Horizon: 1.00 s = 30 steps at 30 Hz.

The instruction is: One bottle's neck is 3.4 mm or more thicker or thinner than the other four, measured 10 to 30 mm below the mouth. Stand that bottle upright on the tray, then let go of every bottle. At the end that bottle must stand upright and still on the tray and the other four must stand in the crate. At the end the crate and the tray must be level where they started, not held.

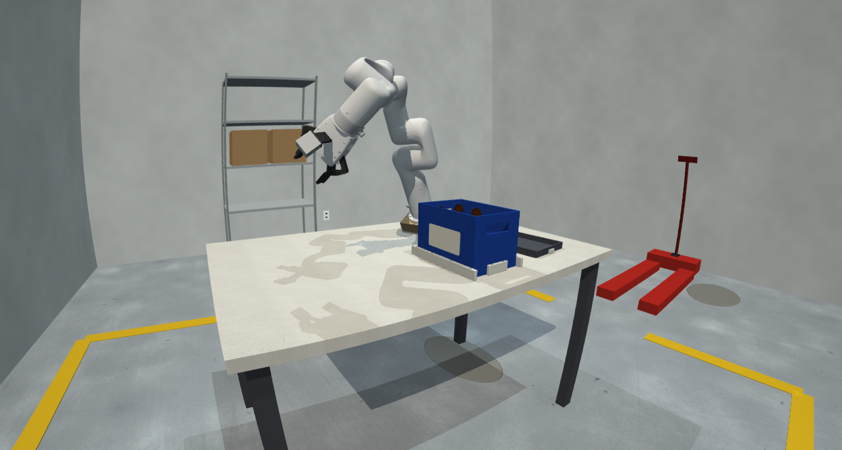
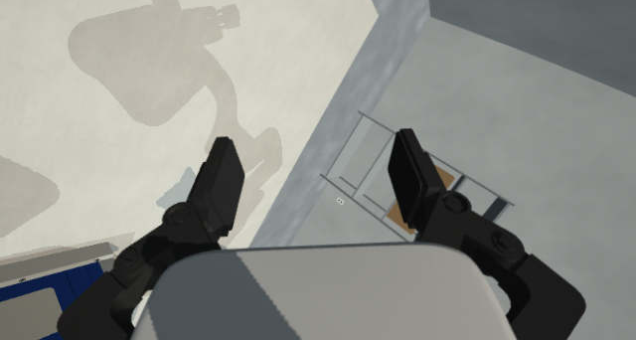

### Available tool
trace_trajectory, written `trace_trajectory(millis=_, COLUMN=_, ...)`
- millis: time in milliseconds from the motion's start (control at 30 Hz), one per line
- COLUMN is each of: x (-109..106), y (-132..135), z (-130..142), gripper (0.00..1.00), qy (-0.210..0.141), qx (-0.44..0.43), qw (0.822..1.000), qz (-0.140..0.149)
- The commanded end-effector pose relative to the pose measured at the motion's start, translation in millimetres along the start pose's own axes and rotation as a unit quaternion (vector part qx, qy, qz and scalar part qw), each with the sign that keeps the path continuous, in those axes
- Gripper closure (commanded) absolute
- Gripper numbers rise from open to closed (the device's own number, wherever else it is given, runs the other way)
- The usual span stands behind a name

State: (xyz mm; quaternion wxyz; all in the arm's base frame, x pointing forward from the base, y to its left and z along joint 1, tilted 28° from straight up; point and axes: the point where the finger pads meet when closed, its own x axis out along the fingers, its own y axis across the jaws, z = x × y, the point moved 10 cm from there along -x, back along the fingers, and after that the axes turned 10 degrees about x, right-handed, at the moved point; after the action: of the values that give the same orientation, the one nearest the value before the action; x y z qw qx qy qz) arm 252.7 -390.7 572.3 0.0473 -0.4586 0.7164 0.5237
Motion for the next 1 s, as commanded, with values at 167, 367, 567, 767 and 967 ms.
trace_trajectory(millis=167, x=-2, y=1, z=0, gripper=0.00, qy=0.002, qx=0.002, qw=1.000, qz=-0.001)
trace_trajectory(millis=367, x=-2, y=1, z=0, gripper=0.00, qy=0.002, qx=0.002, qw=1.000, qz=-0.001)
trace_trajectory(millis=567, x=-2, y=1, z=0, gripper=0.00, qy=0.002, qx=0.002, qw=1.000, qz=-0.001)
trace_trajectory(millis=767, x=-31, y=-33, z=26, gripper=0.00, qy=0.024, qx=-0.009, qw=0.998, qz=-0.055)
trace_trajectory(millis=967, x=-57, y=-63, z=55, gripper=0.00, qy=0.040, qx=-0.018, qw=0.993, qz=-0.105)
